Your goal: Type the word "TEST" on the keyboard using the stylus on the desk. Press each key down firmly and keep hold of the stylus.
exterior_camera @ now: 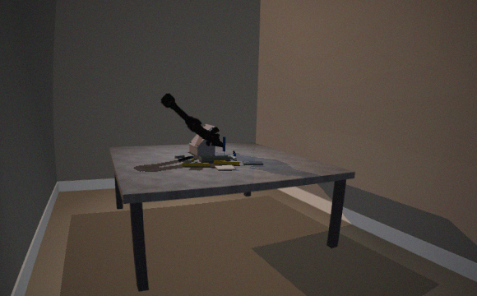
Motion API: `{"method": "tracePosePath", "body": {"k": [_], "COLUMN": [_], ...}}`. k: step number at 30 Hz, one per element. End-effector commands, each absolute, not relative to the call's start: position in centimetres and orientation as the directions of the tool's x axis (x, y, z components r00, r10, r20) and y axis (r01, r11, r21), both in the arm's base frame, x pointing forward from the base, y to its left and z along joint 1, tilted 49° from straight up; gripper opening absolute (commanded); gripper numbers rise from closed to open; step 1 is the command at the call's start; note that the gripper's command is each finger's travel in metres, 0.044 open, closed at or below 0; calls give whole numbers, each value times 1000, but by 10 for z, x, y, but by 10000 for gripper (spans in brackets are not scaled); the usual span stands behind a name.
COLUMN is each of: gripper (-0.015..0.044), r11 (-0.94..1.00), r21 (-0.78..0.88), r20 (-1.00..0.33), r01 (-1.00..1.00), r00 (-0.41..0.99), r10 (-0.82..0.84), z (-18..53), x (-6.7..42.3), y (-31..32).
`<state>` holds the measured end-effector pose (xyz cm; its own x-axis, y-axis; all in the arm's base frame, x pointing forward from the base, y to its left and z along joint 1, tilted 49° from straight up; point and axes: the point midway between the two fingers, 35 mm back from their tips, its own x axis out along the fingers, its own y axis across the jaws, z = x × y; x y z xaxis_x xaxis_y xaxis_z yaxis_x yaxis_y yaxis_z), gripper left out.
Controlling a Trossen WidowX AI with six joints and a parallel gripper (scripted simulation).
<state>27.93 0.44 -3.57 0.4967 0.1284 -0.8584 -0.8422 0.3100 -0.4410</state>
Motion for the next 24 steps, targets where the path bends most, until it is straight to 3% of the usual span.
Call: {"method": "tracePosePath", "body": {"k": [1, 24], "gripper": [81, 81], "r11": [309, 309], "r21": [-439, -439], "r20": [-859, -859], "r01": [-843, -843], "r00": [496, 495], "r10": [131, 131], "z": [-38, -46], "x": [278, 279], "y": [3, -6]}}
